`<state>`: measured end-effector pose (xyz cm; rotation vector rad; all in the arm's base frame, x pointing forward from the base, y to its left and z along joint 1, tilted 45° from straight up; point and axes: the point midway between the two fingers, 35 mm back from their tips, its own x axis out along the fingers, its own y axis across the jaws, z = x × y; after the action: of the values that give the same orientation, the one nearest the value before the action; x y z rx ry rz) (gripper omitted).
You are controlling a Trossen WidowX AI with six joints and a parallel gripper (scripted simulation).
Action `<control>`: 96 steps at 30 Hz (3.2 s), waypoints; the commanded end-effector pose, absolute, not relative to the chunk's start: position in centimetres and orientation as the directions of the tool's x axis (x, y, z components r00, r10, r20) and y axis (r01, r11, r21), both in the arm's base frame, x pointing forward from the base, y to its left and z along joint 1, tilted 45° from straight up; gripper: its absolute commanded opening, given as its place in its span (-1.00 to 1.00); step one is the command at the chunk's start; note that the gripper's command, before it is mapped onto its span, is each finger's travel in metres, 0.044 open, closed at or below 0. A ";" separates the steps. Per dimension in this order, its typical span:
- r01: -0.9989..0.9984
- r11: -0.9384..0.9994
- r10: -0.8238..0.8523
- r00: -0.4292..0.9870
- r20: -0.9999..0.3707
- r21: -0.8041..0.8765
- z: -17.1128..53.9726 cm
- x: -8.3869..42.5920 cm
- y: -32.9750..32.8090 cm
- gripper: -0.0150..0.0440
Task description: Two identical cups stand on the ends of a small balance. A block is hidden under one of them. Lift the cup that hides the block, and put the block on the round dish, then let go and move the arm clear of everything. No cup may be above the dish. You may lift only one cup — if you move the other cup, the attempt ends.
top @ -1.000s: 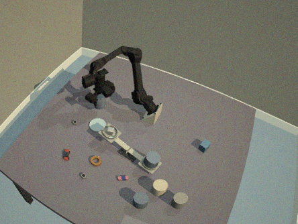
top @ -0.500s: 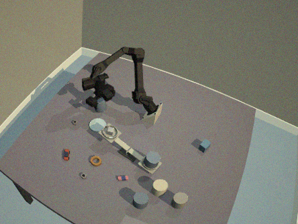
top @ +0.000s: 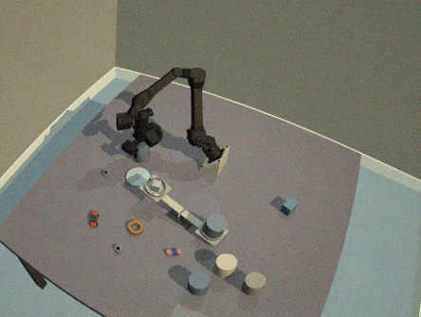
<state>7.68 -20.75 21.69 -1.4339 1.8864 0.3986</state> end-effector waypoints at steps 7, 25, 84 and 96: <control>-0.927 0.332 -0.703 -0.120 -0.701 -0.175 21.4 7.6 -21.1 -0.14; -0.928 0.332 -0.696 -0.120 -0.708 -0.169 24.8 8.2 -17.4 1.00; 0.294 0.727 -0.645 -0.018 -0.764 -0.621 21.7 22.8 -11.6 0.39; 0.637 0.569 -0.646 -0.045 -0.762 -0.520 20.1 25.1 -9.2 0.39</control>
<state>24.42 -9.77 20.36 -0.0907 1.2920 -0.9596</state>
